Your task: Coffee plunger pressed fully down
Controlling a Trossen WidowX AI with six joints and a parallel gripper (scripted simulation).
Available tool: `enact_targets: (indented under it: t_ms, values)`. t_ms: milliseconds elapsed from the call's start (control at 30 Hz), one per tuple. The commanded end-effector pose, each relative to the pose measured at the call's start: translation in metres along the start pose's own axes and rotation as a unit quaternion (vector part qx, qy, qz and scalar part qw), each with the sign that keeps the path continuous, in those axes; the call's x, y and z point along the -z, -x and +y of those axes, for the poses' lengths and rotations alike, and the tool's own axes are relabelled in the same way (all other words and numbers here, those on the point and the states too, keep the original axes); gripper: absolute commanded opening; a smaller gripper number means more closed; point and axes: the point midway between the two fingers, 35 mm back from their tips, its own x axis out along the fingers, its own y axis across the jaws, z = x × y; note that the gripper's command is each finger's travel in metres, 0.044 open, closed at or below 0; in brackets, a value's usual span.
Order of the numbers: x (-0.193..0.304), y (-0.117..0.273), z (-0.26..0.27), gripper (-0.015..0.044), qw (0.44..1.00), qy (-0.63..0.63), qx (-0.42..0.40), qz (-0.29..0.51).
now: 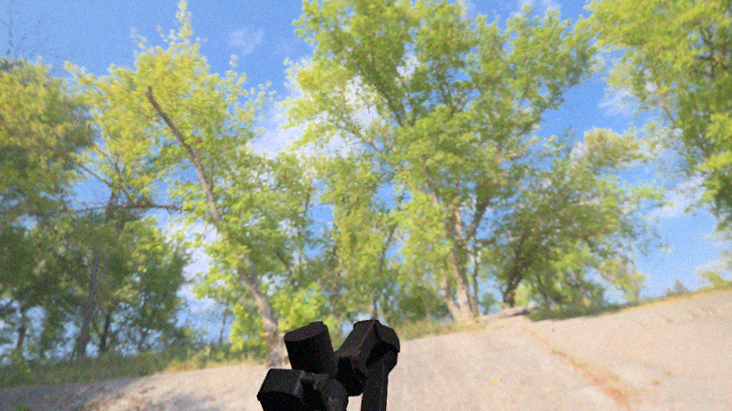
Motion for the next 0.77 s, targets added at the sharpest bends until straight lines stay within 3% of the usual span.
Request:
enact_targets:
  t_ms: [0, 300, 733]
  values:
    - [-0.002, 0.001, 0.000, 0.0440, 1.000, 0.000, 0.000, 0.000]
    - [-0.051, 0.069, -0.003, 0.0440, 1.000, -0.004, 0.002, 0.009]
    - [-0.049, 0.069, -0.003, 0.0440, 1.000, -0.004, 0.002, 0.010]
